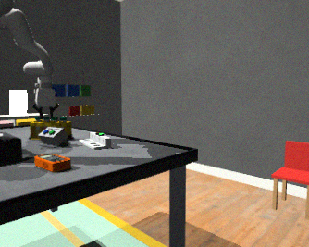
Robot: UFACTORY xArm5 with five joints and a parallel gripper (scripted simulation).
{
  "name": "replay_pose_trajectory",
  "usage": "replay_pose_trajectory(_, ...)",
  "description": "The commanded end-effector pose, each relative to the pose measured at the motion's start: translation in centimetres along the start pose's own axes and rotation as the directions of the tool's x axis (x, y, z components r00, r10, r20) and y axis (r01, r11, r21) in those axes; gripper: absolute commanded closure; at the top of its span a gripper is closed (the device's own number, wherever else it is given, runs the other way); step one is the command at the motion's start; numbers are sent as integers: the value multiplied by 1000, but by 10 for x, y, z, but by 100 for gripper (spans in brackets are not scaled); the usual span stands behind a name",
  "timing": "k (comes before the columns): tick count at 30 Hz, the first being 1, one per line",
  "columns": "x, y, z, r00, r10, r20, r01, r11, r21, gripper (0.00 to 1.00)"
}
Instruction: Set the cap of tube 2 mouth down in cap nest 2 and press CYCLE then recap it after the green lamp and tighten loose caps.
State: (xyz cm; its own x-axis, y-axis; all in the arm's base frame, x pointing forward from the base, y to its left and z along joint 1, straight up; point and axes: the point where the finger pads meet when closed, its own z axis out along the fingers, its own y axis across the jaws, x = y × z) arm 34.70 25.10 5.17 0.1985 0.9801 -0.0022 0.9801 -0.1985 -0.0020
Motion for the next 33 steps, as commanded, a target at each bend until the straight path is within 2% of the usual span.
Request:
replay_pose_trajectory(1, 1, 1, -2, 1000, 1, -1, -1, 1000, -6, 54)
replay_pose_trajectory(4, 1, 1, -2, 1000, 1, -1, -1, 1000, -6, 54)
replay_pose_trajectory(6, 1, 1, -2, 986, -165, 0, 165, 986, -6, 54)
replay_pose_trajectory(8, 1, 1, -2, 956, -294, 0, 294, 956, -6, 54)
replay_pose_trajectory(11, 1, 1, -2, 918, -395, 1, 395, 918, -6, 54)
replay_pose_trajectory(16, 1, 1, -2, 809, -588, 2, 588, 809, -5, 54)
replay_pose_trajectory(18, 1, 1, -2, 809, -588, 2, 588, 809, -5, 54)
replay_pose_trajectory(20, 1, 1, -2, 701, -713, 3, 713, 701, -5, 54)
replay_pose_trajectory(25, 1, 1, -2, 544, -839, 4, 839, 544, -4, 54)
replay_pose_trajectory(33, 1, 1, -2, 219, -976, 5, 976, 219, -3, 54)
